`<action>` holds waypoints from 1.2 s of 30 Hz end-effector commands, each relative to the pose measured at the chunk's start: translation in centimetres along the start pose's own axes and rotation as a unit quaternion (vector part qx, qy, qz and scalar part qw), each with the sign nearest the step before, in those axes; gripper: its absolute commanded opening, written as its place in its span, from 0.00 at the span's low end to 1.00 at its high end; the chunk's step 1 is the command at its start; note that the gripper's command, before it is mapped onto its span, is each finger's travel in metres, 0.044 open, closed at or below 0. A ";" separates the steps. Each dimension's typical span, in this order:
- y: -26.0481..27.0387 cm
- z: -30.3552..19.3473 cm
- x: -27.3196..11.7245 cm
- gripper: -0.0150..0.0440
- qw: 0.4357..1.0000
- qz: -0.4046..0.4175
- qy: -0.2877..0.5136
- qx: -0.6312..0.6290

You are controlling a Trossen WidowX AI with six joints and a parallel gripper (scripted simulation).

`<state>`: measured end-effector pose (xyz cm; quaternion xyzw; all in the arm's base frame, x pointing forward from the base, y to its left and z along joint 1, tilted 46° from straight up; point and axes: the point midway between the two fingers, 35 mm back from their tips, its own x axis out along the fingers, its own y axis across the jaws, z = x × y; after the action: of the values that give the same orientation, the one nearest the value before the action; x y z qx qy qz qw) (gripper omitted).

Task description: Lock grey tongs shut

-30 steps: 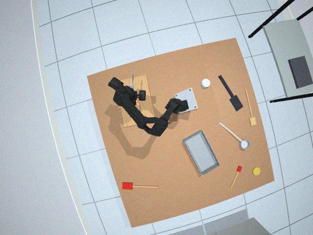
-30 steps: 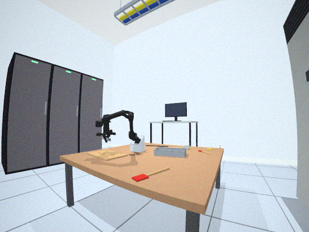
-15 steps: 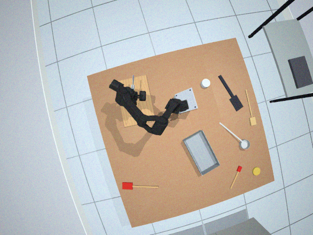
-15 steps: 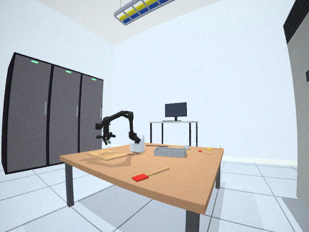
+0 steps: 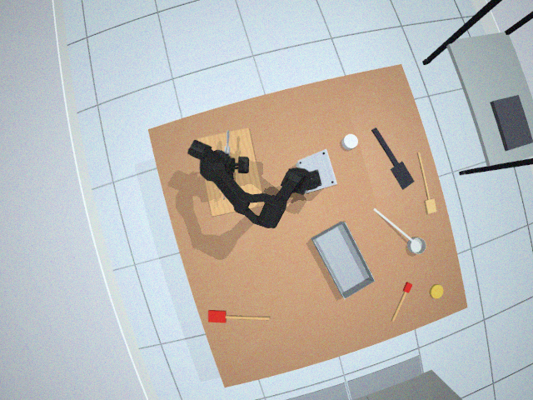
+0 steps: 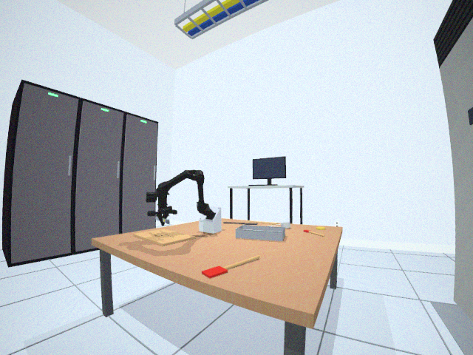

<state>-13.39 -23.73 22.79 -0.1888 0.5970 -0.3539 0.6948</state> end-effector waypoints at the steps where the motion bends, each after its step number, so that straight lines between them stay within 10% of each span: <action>1: 0.0 0.0 0.6 0.00 1.000 -0.001 0.003 0.002; 21: 0.1 0.5 3.0 0.00 1.000 -0.007 0.002 0.004; 36: 0.1 0.7 3.0 0.67 1.000 -0.006 -0.002 0.002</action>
<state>-12.63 -25.89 20.76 -0.1912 0.5934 -0.3590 0.6945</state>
